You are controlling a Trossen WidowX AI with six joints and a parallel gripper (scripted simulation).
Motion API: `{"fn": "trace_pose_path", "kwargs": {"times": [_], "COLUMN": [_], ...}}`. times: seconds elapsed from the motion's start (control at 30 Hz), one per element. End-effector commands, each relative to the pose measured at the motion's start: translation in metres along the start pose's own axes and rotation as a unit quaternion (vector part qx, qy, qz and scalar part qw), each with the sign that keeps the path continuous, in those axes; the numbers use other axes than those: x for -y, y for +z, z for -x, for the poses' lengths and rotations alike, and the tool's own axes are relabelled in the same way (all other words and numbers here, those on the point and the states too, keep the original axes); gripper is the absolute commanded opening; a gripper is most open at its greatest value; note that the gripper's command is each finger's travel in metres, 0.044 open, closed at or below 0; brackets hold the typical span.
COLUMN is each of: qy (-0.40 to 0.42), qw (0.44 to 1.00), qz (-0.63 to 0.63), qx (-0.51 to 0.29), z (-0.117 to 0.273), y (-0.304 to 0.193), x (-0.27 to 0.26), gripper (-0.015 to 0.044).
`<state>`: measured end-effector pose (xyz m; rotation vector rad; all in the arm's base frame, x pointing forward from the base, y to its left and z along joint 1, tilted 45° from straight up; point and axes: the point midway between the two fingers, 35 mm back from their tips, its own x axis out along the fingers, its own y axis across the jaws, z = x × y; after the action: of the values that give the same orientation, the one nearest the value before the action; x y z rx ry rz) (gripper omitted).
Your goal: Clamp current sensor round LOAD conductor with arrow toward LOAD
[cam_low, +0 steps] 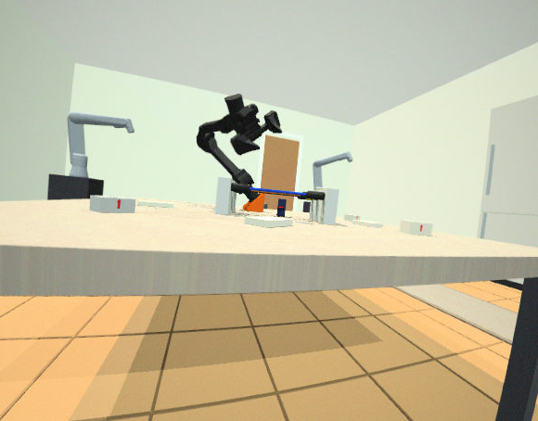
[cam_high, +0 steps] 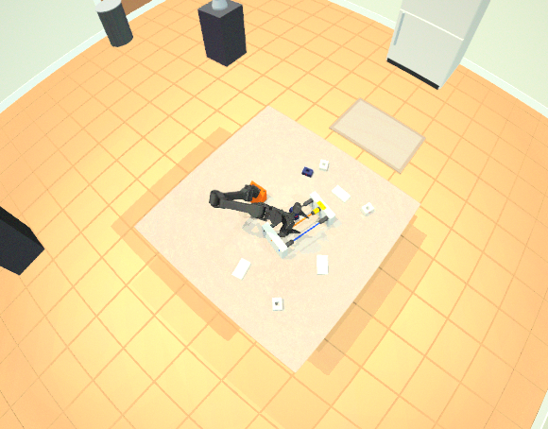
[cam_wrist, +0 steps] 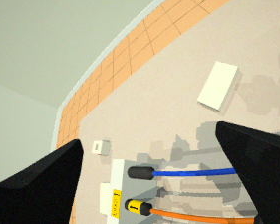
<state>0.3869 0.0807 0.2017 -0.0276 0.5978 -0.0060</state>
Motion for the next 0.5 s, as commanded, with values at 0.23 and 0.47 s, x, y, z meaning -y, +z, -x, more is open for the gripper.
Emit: {"fn": "trace_pose_path", "kwargs": {"times": [0.23, 0.47], "qy": [-0.091, -0.16], "qw": [0.952, 0.874], "qz": [0.175, 0.337], "qx": [-0.235, -0.311], "z": [-0.056, -0.064], "y": [-0.102, -0.163], "x": [-0.086, -0.127], "gripper": [0.044, 0.044]}}
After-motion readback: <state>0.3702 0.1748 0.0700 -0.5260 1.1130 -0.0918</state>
